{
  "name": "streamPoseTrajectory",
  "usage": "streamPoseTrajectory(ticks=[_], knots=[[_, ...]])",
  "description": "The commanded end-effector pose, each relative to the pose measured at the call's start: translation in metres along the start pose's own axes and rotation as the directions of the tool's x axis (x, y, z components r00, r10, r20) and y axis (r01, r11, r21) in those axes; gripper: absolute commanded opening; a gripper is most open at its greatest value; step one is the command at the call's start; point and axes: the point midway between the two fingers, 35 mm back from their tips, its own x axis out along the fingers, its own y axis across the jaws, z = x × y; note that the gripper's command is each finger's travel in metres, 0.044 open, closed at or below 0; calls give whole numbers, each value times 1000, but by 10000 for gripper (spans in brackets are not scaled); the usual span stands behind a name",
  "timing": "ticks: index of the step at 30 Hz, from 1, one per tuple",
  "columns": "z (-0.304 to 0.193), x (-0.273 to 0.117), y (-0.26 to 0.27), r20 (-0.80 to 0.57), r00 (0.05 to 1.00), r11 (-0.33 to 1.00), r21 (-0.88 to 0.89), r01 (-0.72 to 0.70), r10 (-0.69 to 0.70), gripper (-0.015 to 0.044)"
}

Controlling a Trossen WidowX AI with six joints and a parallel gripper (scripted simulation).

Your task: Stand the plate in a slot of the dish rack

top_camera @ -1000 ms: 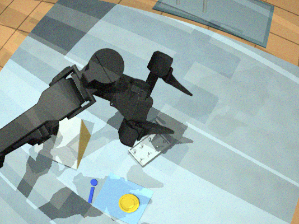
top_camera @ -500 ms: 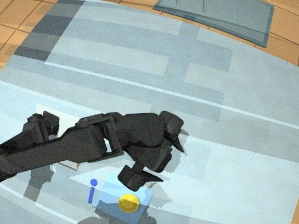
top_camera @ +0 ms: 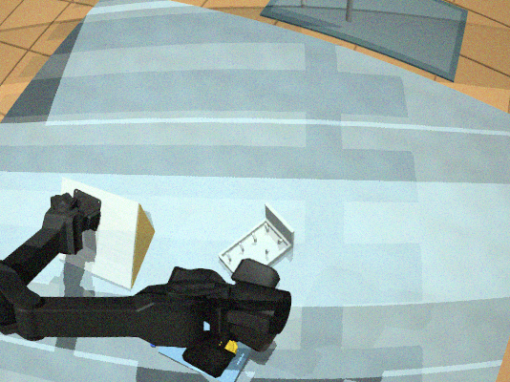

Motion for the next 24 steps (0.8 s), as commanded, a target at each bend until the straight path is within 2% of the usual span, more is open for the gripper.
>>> streamPoseTrajectory(ticks=[1,5,24], knots=[[-21,20,-22,-135,991,998,-58,8,-16,400],[-38,29,-34,-212,977,996,-86,6,-24,400],[-42,49,-34,-212,977,996,-86,5,-23,400]])
